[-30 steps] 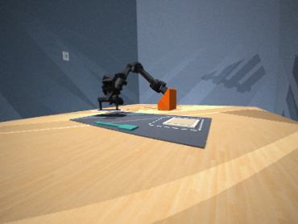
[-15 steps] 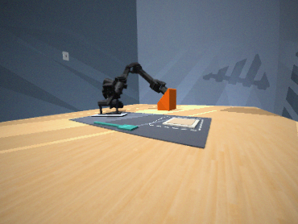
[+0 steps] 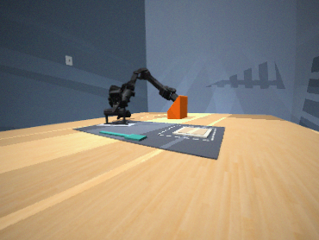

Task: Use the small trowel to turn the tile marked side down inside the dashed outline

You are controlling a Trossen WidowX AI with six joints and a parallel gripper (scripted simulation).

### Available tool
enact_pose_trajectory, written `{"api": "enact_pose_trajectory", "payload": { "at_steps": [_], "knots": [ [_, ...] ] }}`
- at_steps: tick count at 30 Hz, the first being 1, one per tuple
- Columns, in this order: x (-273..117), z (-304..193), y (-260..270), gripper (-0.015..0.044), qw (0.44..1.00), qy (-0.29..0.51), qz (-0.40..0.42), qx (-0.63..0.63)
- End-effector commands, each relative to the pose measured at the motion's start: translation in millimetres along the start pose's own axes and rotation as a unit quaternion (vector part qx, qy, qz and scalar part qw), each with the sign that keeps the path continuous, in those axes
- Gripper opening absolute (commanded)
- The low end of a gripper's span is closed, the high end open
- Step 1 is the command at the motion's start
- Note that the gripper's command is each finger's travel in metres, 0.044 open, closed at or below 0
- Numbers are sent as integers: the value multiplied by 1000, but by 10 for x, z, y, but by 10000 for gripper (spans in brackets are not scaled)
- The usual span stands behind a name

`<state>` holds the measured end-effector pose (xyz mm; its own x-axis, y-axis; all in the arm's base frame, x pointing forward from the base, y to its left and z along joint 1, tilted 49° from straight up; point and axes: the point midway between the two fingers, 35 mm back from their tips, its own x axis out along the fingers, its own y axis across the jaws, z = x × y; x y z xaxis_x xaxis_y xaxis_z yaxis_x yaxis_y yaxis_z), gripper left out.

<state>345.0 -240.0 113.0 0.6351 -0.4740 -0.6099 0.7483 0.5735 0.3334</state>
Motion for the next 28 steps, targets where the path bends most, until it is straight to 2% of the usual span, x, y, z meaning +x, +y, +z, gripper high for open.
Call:
{"api": "enact_pose_trajectory", "payload": {
  "at_steps": [1,10,28],
  "knots": [
    [6,-7,5,300,1000,1,2,-2],
    [-21,-4,6,300,1000,1,2,-2],
    [-678,-39,67,300,1000,2,0,0]
  ]
}}
